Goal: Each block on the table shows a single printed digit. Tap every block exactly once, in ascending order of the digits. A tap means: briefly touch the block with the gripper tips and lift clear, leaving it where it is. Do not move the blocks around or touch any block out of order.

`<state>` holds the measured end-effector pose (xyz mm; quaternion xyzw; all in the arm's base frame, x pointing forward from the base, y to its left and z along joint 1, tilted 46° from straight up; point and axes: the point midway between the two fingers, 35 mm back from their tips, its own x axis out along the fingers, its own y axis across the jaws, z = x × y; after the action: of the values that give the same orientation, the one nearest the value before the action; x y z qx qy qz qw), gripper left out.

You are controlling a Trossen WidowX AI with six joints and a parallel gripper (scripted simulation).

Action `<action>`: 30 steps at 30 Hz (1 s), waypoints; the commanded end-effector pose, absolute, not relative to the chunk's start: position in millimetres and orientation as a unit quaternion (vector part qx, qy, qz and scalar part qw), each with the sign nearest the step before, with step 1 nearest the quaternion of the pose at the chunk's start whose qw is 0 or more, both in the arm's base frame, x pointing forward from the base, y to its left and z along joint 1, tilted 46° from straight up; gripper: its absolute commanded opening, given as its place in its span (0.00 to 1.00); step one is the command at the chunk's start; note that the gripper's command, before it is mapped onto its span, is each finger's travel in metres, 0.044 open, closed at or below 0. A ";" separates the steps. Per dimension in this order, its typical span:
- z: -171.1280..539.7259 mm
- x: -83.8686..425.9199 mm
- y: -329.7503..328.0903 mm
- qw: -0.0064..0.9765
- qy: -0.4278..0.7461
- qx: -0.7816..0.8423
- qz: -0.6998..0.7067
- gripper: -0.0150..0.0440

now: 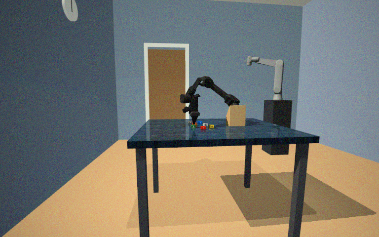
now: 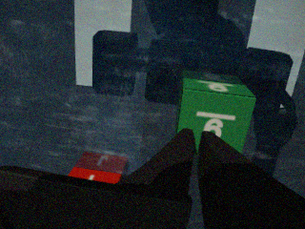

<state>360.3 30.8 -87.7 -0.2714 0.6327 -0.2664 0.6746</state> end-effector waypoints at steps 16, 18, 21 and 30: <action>-75.0 355.6 43.6 0.670 0.635 -0.277 -0.266 0.29; -75.7 354.4 46.5 0.670 0.636 -0.277 -0.265 0.33; -84.8 334.2 85.6 0.673 0.638 -0.272 -0.256 0.47; -105.0 240.7 183.3 0.670 0.639 -0.273 -0.261 0.87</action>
<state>257.0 172.9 -102.2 -0.2788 0.6386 -0.2476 0.6731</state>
